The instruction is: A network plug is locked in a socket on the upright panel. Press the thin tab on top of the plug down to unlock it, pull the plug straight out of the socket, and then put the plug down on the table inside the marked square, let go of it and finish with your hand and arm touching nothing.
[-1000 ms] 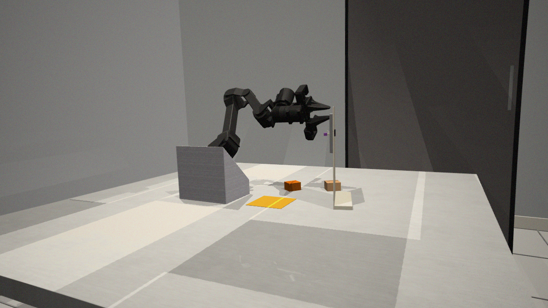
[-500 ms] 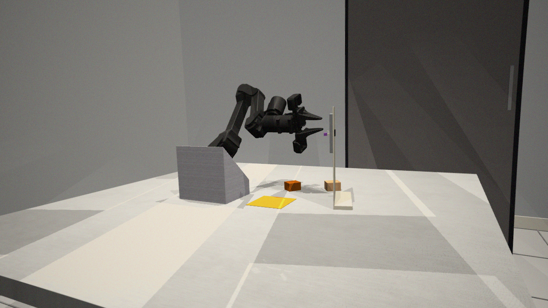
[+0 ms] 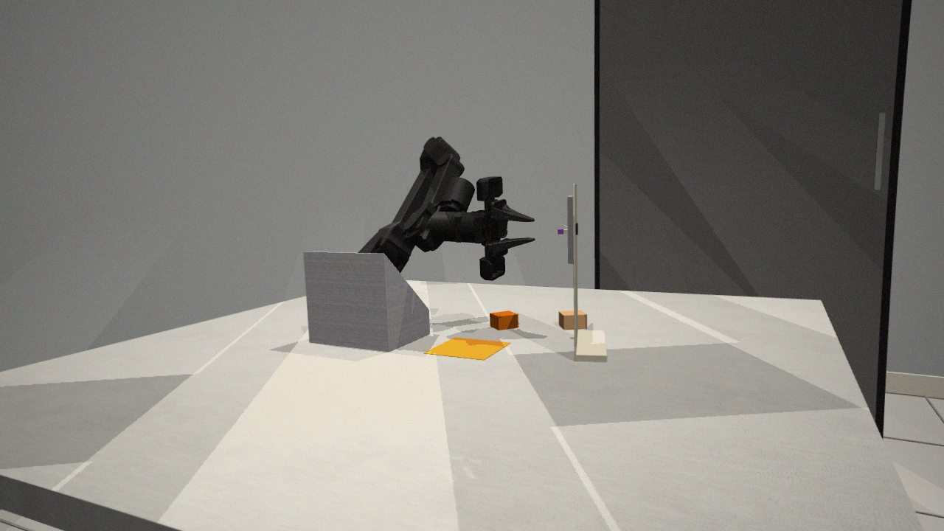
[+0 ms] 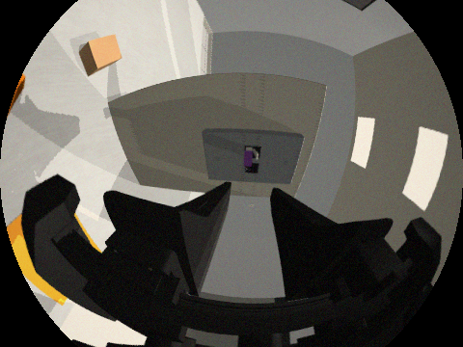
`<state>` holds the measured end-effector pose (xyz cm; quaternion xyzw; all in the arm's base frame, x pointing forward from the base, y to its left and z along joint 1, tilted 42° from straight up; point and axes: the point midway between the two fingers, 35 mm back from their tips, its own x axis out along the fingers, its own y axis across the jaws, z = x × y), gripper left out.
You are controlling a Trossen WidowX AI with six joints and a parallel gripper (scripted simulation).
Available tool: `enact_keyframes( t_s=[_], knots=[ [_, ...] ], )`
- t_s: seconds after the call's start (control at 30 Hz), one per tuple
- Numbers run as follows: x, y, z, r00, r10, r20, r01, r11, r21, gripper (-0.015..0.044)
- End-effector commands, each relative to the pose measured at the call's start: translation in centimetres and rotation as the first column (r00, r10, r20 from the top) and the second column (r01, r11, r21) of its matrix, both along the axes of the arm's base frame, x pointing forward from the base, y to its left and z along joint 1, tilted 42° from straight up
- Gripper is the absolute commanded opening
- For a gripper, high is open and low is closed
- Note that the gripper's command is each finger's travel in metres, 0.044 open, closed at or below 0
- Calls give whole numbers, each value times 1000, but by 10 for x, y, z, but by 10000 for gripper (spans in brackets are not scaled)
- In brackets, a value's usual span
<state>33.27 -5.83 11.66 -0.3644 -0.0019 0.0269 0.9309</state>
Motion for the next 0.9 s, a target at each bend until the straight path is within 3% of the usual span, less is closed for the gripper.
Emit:
enact_keyframes(
  t_s=[0.0, 0.87],
  knots=[
    [-3, 0, -3, 1000, 2, 1, -2, 1000, -22, 156],
    [37, 9, 5, 999, 3, 36, -1, 998, -67, 156]
  ],
)
